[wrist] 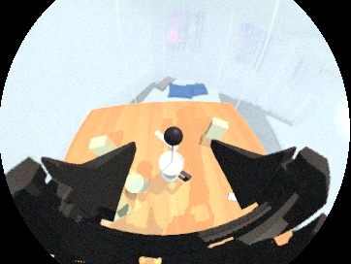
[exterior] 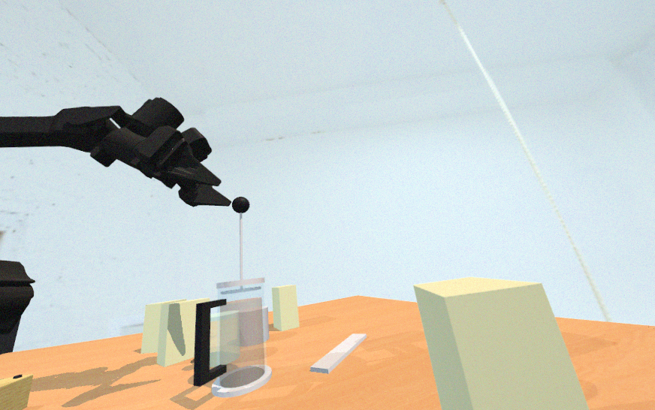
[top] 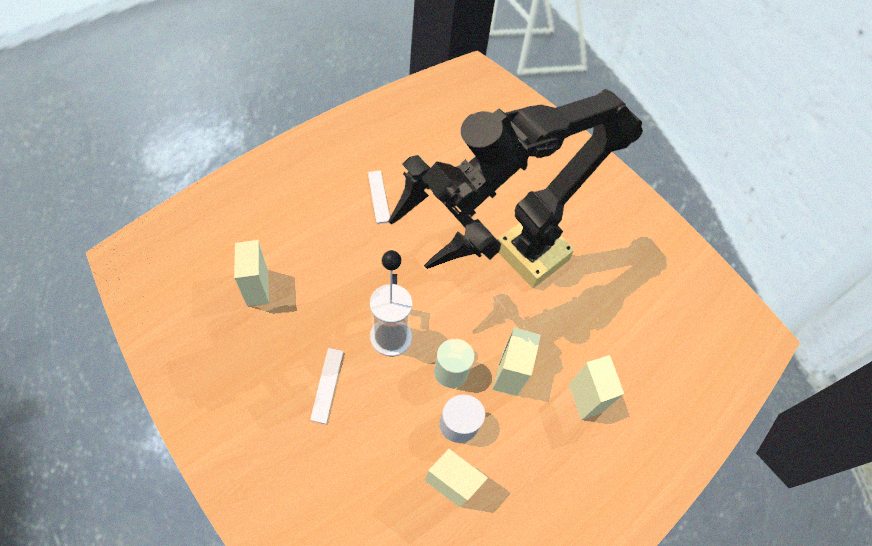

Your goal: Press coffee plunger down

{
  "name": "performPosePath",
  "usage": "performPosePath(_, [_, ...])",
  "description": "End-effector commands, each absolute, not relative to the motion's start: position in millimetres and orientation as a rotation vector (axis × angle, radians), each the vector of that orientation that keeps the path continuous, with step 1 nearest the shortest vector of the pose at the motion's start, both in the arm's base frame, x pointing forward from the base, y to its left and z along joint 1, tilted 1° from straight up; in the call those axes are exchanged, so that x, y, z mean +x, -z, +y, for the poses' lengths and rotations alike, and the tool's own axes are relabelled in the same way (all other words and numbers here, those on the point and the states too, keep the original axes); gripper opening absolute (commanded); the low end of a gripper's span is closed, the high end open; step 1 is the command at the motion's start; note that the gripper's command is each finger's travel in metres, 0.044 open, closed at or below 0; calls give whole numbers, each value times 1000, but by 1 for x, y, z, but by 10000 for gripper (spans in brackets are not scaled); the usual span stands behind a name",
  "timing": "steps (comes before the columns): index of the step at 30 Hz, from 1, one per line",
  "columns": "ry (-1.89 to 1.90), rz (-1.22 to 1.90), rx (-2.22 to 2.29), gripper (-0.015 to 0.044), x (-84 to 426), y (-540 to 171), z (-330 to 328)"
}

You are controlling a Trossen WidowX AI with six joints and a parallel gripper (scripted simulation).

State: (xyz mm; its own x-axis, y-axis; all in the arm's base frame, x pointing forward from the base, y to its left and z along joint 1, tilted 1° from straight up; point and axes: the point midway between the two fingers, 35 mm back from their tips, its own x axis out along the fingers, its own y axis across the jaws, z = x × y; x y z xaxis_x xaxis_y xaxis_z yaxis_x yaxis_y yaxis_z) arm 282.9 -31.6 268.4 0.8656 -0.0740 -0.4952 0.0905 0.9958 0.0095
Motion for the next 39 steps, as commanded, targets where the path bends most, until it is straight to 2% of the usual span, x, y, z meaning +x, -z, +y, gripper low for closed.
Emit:
performPosePath(1, [91,500,41,440,283,-267,-32])
performPosePath(26, [92,498,41,440,315,-249,-35])
performPosePath(38, [92,498,41,125,315,-249,-35])
performPosePath(39, [92,498,41,122,315,-249,-35])
